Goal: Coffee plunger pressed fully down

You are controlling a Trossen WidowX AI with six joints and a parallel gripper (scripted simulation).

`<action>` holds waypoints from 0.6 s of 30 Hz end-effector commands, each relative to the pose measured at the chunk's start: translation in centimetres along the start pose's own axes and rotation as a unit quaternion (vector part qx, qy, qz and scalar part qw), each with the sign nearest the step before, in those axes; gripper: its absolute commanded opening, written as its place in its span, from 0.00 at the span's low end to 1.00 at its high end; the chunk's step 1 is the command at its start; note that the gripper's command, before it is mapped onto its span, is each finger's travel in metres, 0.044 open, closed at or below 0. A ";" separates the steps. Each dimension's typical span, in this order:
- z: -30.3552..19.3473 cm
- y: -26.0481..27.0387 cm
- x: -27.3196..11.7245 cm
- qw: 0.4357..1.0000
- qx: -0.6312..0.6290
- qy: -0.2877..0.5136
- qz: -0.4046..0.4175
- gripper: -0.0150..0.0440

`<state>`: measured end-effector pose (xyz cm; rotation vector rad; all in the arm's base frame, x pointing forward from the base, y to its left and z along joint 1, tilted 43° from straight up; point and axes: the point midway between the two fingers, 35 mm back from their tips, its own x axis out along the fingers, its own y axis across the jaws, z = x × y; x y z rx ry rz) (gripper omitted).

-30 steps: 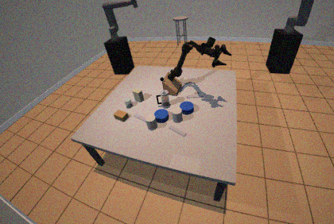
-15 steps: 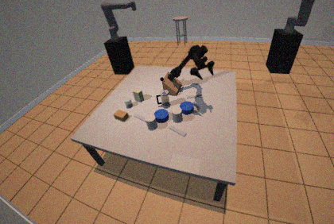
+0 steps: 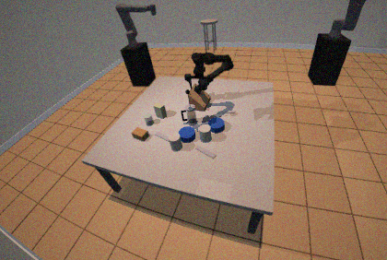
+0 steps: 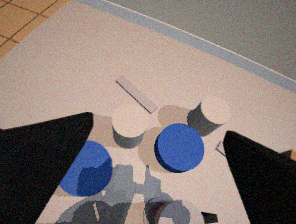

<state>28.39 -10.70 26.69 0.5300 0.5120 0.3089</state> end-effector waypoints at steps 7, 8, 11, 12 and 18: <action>-5.6 -7.8 -7.6 0.994 0.084 -0.063 -0.024 1.00; -5.9 -8.2 -8.3 0.993 0.090 -0.076 -0.026 1.00; -6.3 -8.4 -8.8 0.991 0.095 -0.086 -0.028 1.00; -6.5 -8.4 -8.6 0.991 0.095 -0.086 -0.028 1.00; -9.1 -7.9 -6.2 0.991 0.094 -0.086 -0.028 1.00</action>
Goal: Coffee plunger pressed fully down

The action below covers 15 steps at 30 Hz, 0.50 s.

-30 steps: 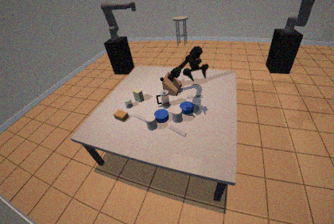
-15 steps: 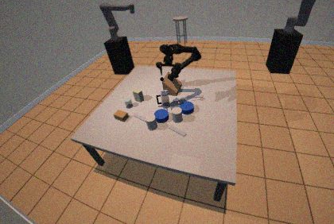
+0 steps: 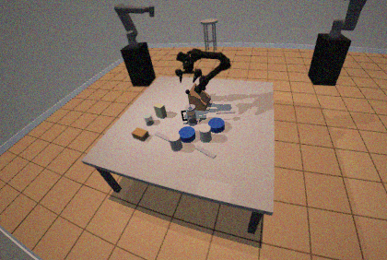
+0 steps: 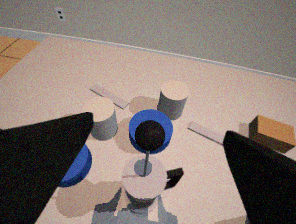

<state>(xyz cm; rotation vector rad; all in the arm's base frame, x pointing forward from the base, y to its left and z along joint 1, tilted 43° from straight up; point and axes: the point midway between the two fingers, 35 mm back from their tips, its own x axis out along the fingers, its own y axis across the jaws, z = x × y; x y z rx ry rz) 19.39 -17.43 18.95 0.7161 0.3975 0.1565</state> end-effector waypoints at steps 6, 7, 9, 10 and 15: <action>-3.2 0.4 1.8 1.000 -0.001 -0.003 0.005 1.00; -3.2 0.4 1.9 1.000 -0.001 -0.003 0.005 1.00; -3.2 0.4 2.0 1.000 -0.001 -0.002 0.005 1.00; -3.2 0.3 2.2 1.000 -0.001 -0.001 0.005 1.00; -3.3 0.2 2.9 1.000 -0.001 0.002 0.003 1.00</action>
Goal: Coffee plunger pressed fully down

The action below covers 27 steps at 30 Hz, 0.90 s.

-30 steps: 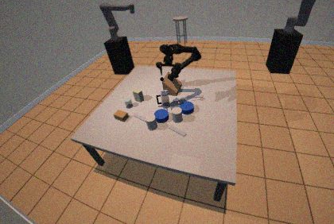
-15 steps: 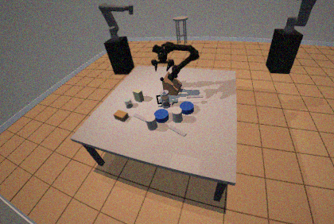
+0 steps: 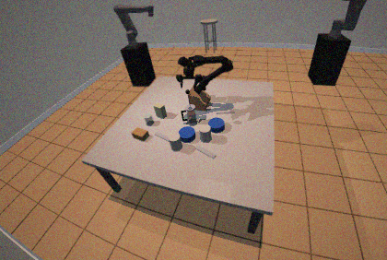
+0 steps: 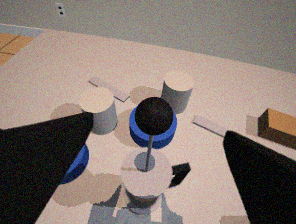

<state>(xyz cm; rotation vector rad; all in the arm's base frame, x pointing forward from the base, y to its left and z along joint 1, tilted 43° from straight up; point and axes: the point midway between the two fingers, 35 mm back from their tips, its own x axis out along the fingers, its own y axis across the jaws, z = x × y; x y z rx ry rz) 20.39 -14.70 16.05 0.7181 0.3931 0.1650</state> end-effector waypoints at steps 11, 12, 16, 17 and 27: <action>-0.1 0.1 2.1 1.000 -0.002 0.002 -0.002 1.00; 0.0 0.1 2.3 1.000 -0.002 0.001 -0.002 1.00; 0.0 0.3 2.9 1.000 -0.002 -0.001 0.000 1.00; 0.1 0.3 3.0 1.000 -0.002 -0.002 0.001 1.00; 0.1 0.4 3.3 1.000 -0.001 -0.004 0.002 0.73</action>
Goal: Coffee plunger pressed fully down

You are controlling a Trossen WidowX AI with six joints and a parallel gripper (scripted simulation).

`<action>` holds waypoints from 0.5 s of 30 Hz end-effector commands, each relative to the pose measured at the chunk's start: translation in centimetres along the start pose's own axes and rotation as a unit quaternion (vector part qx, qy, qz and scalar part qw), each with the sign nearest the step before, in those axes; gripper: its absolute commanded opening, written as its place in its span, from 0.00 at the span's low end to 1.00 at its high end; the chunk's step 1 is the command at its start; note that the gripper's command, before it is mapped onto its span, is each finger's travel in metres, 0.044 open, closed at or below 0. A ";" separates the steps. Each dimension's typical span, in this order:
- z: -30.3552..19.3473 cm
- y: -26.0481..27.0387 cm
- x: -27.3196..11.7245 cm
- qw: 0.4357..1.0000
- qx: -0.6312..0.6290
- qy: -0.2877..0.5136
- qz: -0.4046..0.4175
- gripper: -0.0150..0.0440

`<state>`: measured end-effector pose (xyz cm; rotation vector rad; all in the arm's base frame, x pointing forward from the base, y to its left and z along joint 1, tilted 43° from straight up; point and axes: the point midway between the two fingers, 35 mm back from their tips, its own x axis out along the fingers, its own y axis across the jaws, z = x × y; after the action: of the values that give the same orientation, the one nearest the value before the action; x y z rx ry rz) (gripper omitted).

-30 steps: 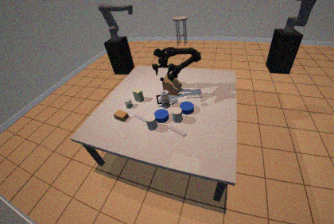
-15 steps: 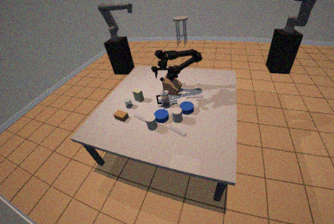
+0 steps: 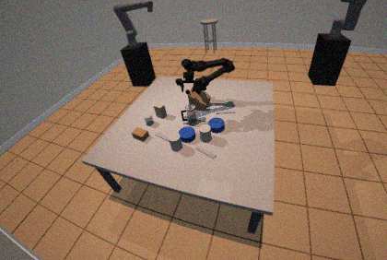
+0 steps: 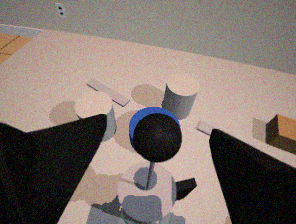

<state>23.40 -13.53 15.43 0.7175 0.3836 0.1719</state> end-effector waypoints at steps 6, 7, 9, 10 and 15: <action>0.0 0.0 0.0 1.000 0.000 -0.001 -0.003 0.48; 0.0 0.0 0.0 1.000 0.000 -0.001 -0.003 0.48; 0.0 0.0 0.0 1.000 0.000 -0.001 -0.003 0.48; 0.0 0.0 0.0 1.000 0.000 -0.001 -0.003 0.48; 0.0 0.0 0.0 1.000 0.000 -0.001 -0.003 0.48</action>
<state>23.41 -13.52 15.47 0.7141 0.3832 0.1697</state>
